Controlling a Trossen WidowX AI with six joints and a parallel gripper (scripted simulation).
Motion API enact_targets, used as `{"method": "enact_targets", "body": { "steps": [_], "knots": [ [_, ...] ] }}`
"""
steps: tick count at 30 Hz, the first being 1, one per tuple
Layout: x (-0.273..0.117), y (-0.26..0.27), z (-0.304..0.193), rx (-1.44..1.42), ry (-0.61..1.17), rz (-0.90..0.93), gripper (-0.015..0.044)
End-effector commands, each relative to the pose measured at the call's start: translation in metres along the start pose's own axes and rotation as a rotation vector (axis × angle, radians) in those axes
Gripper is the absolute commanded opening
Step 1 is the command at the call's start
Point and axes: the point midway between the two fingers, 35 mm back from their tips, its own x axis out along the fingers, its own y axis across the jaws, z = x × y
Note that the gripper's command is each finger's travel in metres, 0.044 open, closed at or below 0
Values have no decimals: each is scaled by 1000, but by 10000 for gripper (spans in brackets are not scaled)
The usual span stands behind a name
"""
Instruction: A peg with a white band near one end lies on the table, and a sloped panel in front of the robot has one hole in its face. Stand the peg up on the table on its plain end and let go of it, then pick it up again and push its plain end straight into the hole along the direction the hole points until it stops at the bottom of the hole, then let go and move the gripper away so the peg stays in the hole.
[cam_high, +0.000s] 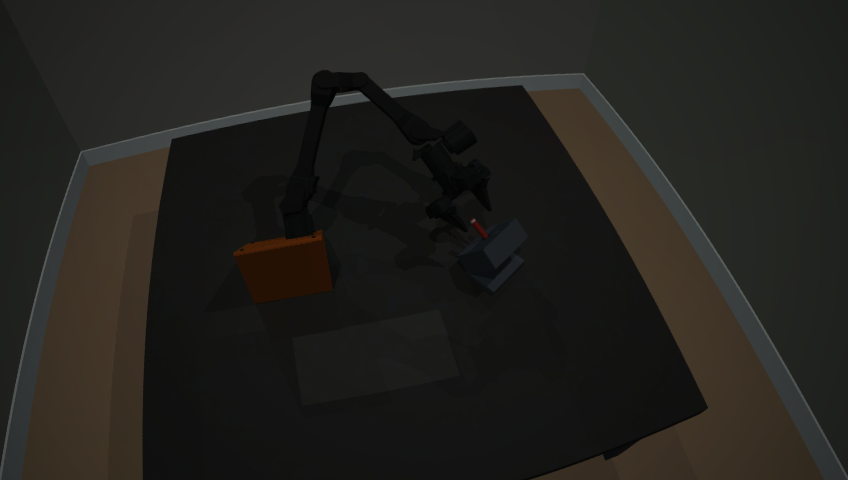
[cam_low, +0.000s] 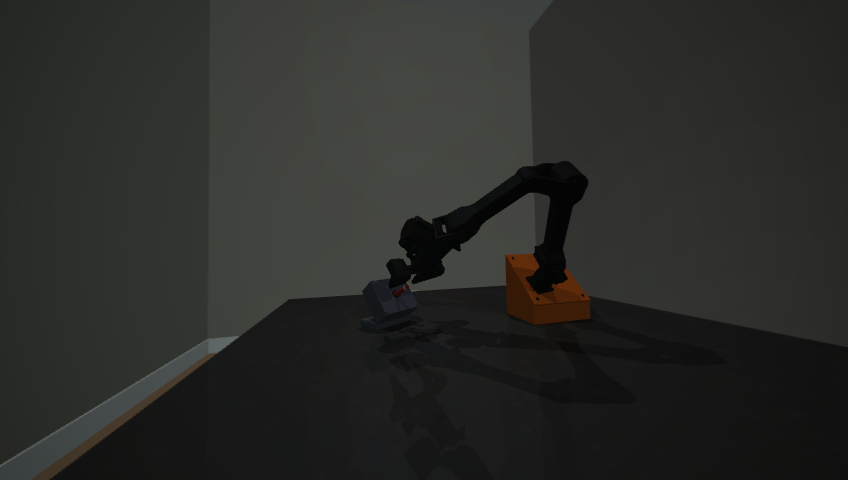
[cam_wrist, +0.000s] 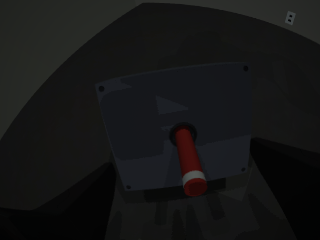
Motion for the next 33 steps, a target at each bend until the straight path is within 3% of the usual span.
{"method": "enact_targets", "body": {
  "steps": [1, 33],
  "knots": [
    [-5, -1, 0, 0, 1, -4, 440],
    [-53, 2, 1, 1, -2, -3, 440]
  ]
}}
